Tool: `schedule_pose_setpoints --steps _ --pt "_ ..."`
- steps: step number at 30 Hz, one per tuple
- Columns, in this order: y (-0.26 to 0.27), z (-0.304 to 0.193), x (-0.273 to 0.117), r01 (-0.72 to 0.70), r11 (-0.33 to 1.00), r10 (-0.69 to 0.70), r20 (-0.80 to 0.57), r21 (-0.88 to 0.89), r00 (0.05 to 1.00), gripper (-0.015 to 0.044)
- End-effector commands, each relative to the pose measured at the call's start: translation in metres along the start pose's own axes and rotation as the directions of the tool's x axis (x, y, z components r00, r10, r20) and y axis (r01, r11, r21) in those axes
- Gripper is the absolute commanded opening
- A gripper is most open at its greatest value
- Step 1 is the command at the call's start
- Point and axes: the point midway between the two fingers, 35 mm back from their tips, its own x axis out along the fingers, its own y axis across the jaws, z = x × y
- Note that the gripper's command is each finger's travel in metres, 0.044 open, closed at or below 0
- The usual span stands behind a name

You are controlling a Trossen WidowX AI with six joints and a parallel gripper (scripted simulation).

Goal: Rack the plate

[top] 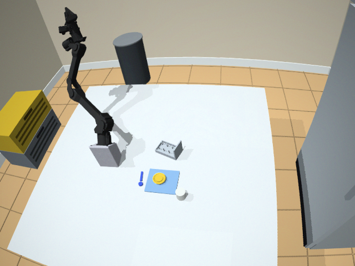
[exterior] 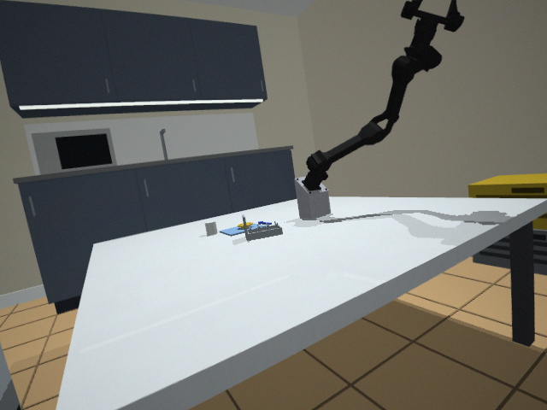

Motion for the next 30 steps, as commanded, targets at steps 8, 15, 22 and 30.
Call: schedule_pose_setpoints --steps 8,15,22,30 --pt "-0.066 -0.075 -0.01 0.11 0.979 -0.142 -0.189 -0.171 0.972 0.04" --pt "-0.112 -0.121 -0.022 0.134 0.939 -0.235 -0.304 -0.318 0.923 0.04" --pt "-0.165 -0.167 -0.045 0.133 0.879 -0.343 -0.413 -0.458 0.844 0.04" --pt "-0.228 -0.203 -0.08 0.167 0.814 -0.482 -0.487 -0.556 0.729 0.04"
